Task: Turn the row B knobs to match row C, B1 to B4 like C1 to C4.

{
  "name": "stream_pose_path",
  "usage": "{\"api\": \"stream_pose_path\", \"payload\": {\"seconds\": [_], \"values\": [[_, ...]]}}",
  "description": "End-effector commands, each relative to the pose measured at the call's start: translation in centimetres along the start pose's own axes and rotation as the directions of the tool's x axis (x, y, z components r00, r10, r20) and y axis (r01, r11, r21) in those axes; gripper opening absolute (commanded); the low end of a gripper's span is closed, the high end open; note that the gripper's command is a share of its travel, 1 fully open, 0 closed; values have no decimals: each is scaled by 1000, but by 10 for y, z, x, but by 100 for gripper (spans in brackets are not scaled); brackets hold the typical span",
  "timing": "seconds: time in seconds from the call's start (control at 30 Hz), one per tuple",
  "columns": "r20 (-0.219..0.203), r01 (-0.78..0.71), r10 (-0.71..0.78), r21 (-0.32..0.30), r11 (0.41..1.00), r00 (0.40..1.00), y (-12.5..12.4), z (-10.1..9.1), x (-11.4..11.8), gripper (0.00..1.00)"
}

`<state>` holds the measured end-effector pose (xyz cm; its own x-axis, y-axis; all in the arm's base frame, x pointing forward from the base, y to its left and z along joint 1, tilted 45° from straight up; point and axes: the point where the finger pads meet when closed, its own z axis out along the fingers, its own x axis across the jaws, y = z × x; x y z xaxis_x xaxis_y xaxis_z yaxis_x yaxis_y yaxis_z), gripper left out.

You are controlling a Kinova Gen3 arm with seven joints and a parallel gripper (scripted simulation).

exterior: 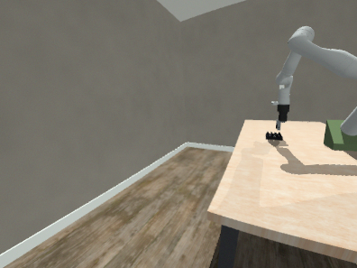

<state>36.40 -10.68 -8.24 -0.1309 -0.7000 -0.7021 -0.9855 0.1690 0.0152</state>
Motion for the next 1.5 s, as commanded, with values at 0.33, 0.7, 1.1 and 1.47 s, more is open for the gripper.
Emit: {"api": "stream_pose_path", "payload": {"seconds": [0.33,0.7,1.1,1.47], "values": [[0,-4,4,2,1000,1000,20,-1,0,100],[0,-4,4,2,1000,1000,41,-1,0,100],[0,-4,4,2,1000,1000,47,-1,0,100],[0,-4,4,2,1000,1000,47,-1,0,100]]}}
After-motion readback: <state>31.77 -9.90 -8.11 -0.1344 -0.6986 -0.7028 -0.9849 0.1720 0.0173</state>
